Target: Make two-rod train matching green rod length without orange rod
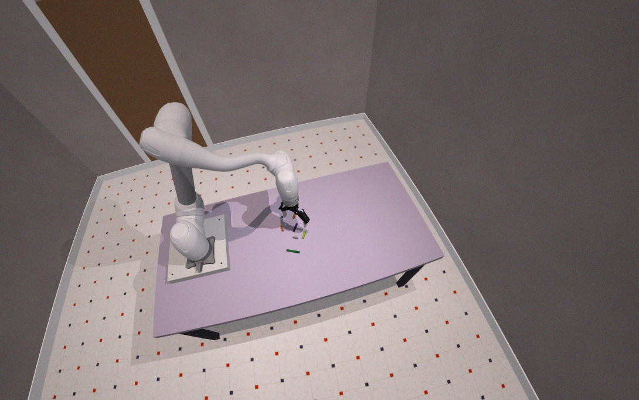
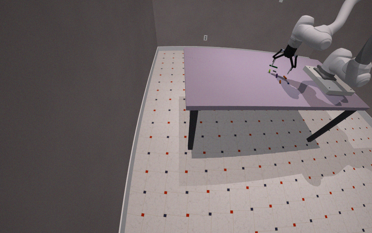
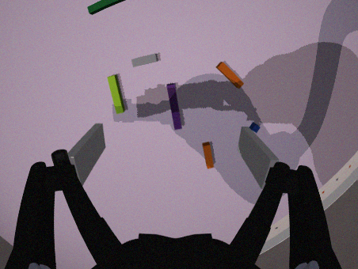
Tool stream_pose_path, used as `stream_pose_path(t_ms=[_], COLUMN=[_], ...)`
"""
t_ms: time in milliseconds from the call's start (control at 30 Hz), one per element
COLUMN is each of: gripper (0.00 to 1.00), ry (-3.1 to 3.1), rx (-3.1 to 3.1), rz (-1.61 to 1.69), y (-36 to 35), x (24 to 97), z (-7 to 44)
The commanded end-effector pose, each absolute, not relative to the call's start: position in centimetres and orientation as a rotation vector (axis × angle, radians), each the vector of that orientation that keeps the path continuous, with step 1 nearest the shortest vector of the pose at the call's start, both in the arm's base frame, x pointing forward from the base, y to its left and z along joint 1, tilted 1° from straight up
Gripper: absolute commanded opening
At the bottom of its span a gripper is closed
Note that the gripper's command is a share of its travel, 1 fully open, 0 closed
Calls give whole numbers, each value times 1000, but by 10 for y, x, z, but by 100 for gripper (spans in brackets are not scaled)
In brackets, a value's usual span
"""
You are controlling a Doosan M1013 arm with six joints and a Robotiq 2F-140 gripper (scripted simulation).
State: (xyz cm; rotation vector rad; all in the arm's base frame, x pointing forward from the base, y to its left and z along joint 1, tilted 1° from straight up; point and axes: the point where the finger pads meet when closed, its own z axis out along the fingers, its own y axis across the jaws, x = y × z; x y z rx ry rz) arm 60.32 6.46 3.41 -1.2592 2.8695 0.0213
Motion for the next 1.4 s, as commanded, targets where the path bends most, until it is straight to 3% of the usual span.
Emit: stream_pose_path(t_ms=[0, 867, 1367], gripper=[100, 100, 100], ry=[2869, 2389, 1765], rx=[-1260, -2023, -2583], rz=[22, 16, 11], y=[65, 70, 76], x=[603, 603, 603], z=[34, 34, 34])
